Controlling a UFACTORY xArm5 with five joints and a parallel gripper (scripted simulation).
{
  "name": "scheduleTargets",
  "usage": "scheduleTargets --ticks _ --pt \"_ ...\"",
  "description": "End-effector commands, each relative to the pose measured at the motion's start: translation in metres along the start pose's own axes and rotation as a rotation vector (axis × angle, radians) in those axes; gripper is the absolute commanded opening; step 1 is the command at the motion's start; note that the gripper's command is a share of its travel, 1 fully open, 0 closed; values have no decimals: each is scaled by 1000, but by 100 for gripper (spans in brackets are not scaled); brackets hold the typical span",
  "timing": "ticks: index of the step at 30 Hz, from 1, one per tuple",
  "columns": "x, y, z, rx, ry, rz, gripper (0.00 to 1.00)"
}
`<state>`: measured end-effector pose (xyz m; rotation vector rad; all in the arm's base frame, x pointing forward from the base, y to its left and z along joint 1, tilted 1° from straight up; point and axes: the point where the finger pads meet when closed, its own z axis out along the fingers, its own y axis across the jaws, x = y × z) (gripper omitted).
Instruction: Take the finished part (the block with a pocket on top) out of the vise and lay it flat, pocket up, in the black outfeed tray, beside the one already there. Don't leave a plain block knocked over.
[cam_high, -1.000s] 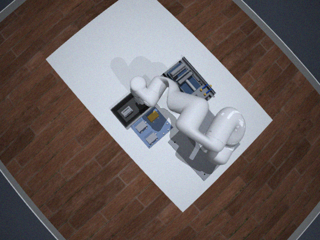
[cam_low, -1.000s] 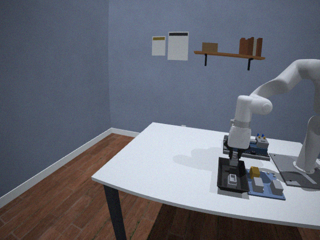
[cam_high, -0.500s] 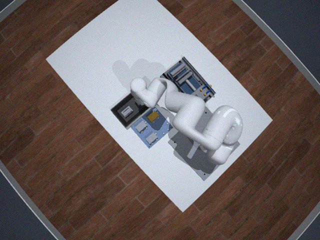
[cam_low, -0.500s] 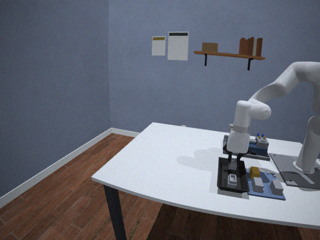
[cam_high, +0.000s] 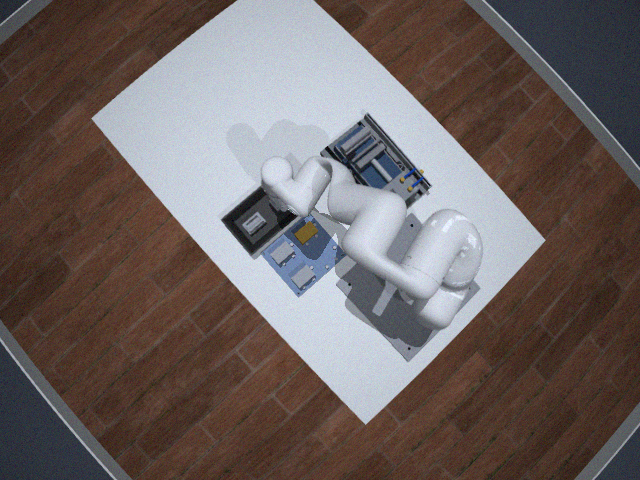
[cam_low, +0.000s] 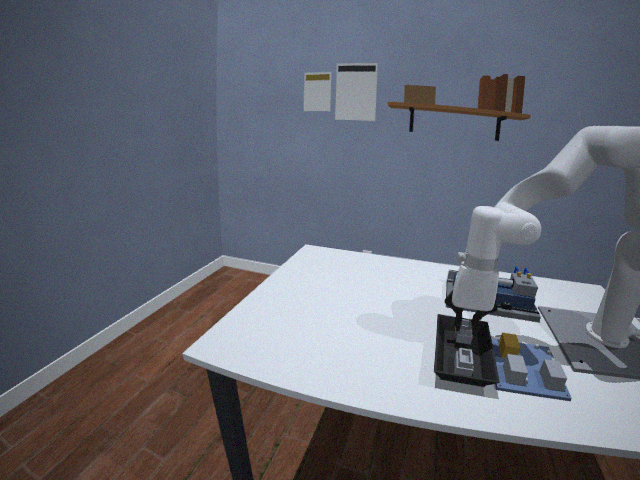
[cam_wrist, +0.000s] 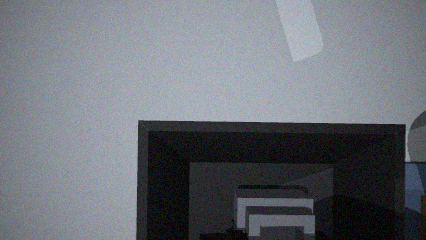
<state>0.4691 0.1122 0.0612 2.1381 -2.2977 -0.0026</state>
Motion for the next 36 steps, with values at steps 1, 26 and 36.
scheduleTargets --ticks 1,26,36 --pt "-1 -2 -1 5 -2 0 0" --pt "-1 -2 0 5 -2 0 0" --pt "-1 -2 2 5 -2 0 0"
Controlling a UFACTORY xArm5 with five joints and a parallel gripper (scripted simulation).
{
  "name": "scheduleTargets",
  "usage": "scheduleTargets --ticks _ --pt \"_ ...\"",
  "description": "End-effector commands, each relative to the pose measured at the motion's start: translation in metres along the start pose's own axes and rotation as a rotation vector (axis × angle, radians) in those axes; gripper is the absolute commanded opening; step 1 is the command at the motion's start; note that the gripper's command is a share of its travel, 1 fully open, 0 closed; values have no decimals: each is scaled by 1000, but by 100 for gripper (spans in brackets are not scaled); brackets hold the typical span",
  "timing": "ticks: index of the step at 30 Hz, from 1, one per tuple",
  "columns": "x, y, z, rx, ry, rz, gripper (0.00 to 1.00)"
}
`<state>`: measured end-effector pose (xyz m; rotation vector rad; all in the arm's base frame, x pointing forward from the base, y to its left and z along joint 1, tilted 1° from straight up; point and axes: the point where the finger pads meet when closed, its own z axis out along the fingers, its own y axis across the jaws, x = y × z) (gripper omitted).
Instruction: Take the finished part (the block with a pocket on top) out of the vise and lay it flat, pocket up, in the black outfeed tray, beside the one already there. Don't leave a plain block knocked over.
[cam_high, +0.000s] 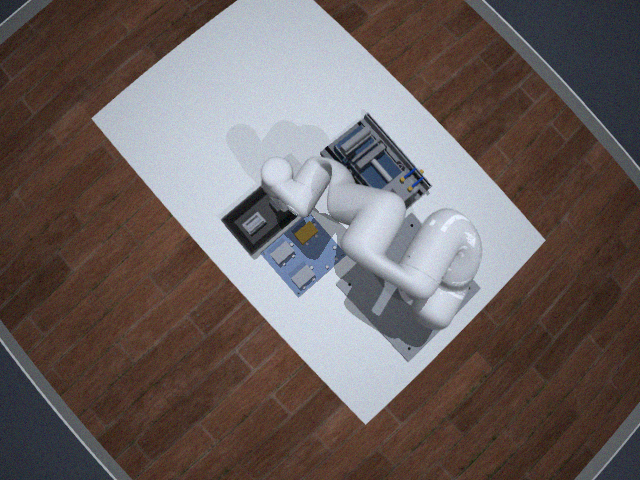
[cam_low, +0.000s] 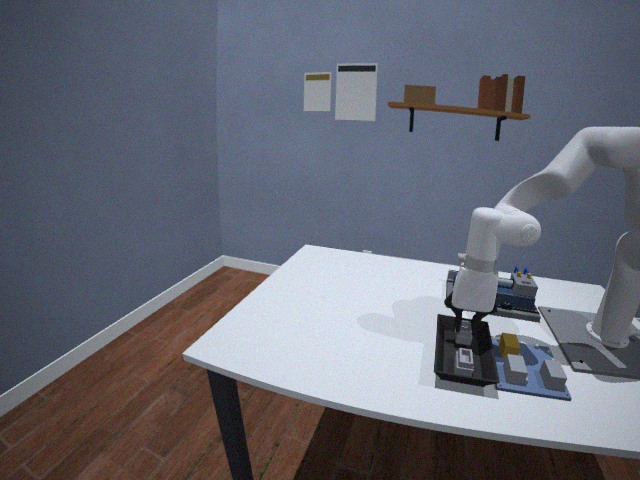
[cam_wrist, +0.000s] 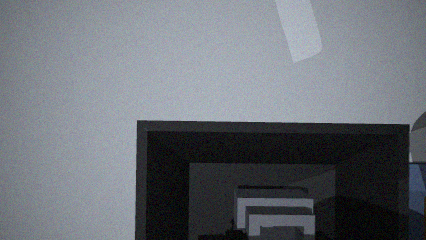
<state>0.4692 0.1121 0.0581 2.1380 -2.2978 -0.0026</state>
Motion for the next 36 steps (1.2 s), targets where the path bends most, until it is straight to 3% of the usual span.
scheduleTargets --ticks 1,36 --pt "-1 -2 -1 5 -2 0 0" --pt "-1 -2 10 5 -2 0 0"
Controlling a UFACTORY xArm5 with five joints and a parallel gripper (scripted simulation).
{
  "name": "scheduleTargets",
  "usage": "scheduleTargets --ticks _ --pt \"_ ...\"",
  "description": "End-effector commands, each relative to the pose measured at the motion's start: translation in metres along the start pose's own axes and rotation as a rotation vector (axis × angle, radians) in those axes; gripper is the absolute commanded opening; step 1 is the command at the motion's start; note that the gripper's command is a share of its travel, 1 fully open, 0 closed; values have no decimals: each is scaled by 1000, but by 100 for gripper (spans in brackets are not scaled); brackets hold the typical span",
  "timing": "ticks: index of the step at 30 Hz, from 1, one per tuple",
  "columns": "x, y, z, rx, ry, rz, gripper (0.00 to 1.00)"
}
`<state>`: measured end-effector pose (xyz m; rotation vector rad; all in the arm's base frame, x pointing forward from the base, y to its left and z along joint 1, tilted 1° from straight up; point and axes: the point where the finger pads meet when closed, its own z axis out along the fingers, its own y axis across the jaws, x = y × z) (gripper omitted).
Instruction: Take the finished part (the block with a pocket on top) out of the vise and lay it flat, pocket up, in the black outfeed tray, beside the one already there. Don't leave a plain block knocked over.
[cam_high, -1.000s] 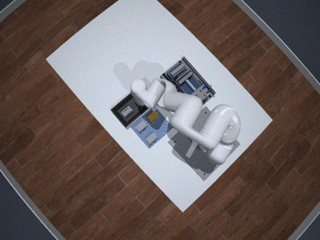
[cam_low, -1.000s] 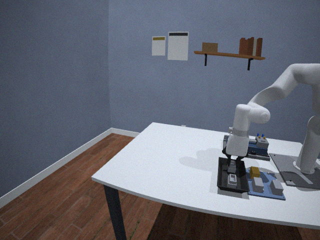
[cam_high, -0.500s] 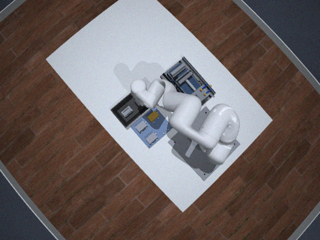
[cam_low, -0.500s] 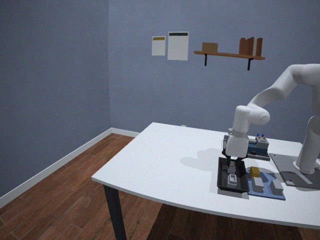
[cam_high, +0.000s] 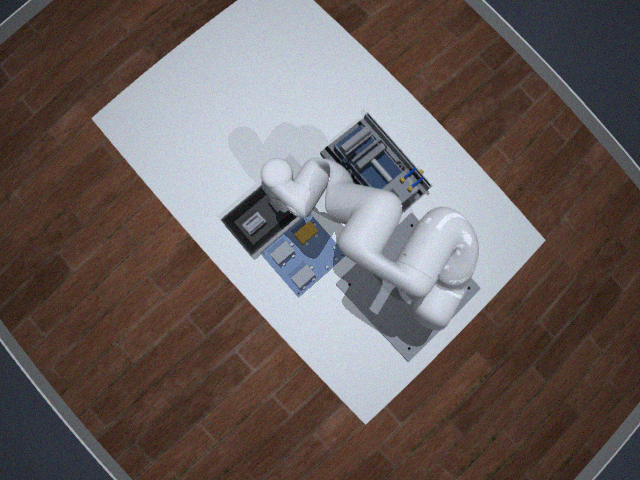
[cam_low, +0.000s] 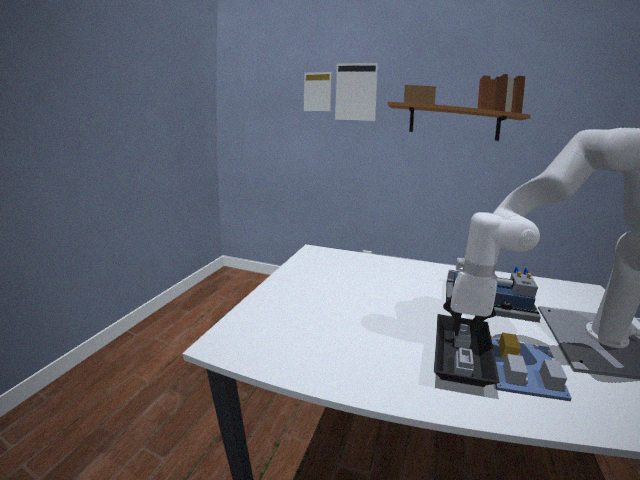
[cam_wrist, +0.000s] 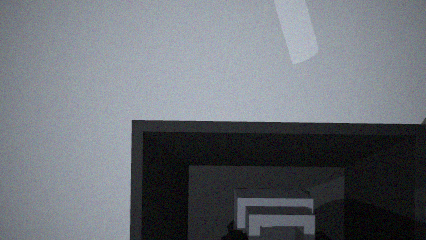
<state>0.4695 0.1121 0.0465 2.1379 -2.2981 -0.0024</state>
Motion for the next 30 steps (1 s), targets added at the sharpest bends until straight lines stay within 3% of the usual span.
scheduleTargets --ticks 1,8,9,30 --pt "-1 -2 -2 5 -1 0 0" --pt "-1 -2 -2 5 -1 0 0" --pt "-1 -2 -2 5 -1 0 69" --pt "-1 -2 -2 5 -1 0 69"
